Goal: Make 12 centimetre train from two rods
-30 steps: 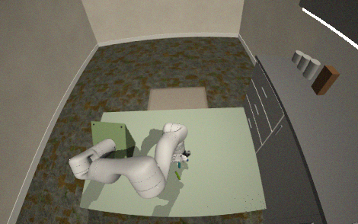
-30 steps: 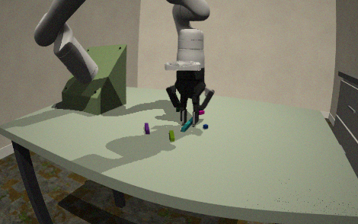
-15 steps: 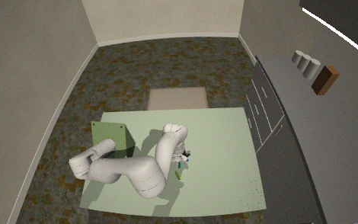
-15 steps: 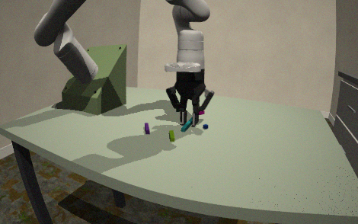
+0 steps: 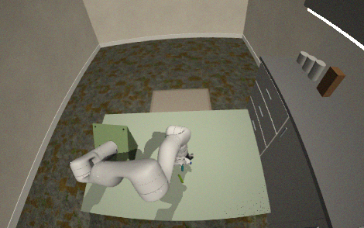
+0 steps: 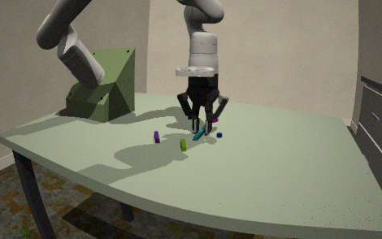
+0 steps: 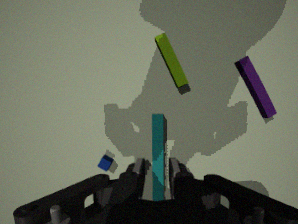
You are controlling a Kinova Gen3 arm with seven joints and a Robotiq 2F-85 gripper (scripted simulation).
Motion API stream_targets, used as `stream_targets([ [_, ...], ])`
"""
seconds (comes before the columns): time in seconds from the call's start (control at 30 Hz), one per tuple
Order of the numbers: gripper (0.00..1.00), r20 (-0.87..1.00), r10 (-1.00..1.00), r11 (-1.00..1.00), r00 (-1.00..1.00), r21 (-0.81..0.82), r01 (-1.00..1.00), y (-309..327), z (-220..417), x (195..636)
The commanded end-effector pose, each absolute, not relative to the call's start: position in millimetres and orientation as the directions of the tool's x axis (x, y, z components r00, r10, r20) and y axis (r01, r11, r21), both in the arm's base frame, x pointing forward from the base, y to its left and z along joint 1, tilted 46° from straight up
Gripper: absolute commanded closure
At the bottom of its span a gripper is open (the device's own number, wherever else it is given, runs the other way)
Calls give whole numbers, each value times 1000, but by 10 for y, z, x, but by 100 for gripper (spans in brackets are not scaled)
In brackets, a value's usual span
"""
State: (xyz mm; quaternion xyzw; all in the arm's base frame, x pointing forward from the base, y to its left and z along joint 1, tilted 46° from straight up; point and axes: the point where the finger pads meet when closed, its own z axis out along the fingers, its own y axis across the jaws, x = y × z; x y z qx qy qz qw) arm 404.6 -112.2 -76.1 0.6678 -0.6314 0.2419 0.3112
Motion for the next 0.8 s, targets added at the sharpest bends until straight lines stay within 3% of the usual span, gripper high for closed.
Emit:
stream_targets([
  [0.0, 76, 715, -694, -6, 81, 106, -994, -1131, -778, 4040],
  [0.37, 76, 715, -694, -6, 81, 106, -994, -1131, -778, 4040],
  [0.4, 95, 715, -694, -6, 81, 106, -994, -1131, -778, 4040],
  [0.77, 95, 715, -694, -6, 81, 106, -994, -1131, -778, 4040],
])
